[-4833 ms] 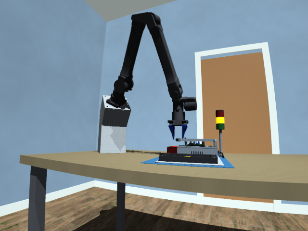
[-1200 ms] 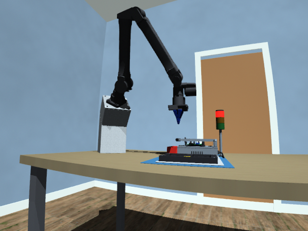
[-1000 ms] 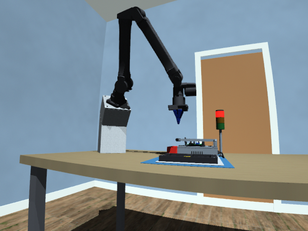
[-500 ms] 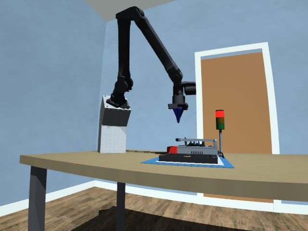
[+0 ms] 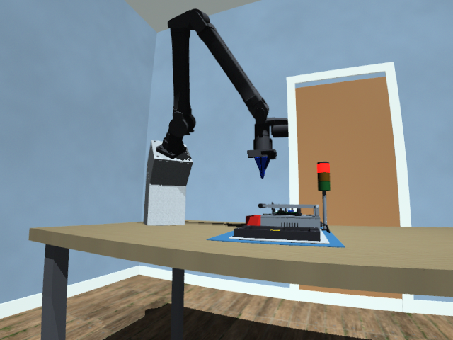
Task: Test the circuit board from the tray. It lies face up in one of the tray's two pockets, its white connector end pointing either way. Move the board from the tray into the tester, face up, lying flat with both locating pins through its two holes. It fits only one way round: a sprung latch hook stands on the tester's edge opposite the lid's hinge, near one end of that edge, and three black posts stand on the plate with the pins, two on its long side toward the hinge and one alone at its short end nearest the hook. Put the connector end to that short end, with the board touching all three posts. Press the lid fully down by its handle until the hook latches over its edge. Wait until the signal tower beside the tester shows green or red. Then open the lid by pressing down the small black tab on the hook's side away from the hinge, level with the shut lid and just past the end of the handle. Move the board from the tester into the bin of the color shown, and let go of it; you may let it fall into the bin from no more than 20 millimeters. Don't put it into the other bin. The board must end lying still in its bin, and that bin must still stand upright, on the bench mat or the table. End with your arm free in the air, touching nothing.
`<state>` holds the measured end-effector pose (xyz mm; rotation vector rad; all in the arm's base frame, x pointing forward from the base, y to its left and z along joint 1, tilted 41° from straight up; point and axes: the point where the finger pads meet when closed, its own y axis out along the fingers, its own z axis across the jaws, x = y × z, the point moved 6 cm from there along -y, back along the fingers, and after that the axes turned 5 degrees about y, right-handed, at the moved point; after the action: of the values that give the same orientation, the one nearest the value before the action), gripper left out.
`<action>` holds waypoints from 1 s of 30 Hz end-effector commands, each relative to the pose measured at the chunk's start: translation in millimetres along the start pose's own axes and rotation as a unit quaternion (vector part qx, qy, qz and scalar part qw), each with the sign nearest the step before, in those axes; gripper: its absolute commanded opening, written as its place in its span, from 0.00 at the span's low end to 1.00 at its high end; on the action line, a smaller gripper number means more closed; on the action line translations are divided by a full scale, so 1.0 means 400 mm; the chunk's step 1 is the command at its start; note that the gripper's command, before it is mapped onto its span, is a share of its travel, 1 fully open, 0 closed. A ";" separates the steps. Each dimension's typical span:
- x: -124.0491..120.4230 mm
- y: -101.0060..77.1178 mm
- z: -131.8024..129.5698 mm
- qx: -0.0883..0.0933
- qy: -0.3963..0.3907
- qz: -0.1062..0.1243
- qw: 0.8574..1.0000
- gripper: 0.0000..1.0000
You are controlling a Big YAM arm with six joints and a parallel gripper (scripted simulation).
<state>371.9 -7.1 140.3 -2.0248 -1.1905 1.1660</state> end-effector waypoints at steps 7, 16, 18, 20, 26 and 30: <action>0.034 -0.019 -0.035 -0.010 0.001 -0.005 1.000 0.00; 0.101 -0.020 -0.040 -0.010 0.001 -0.005 1.000 0.00; 0.122 -0.020 -0.041 -0.010 0.001 -0.006 1.000 0.00; 0.142 -0.021 -0.042 -0.010 0.001 -0.006 1.000 0.00; 0.173 -0.021 -0.044 -0.010 0.001 -0.006 1.000 0.00; 0.149 -0.022 -0.046 -0.012 0.013 -0.003 1.000 0.00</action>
<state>391.7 46.8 118.1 -2.0218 -1.1968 1.1753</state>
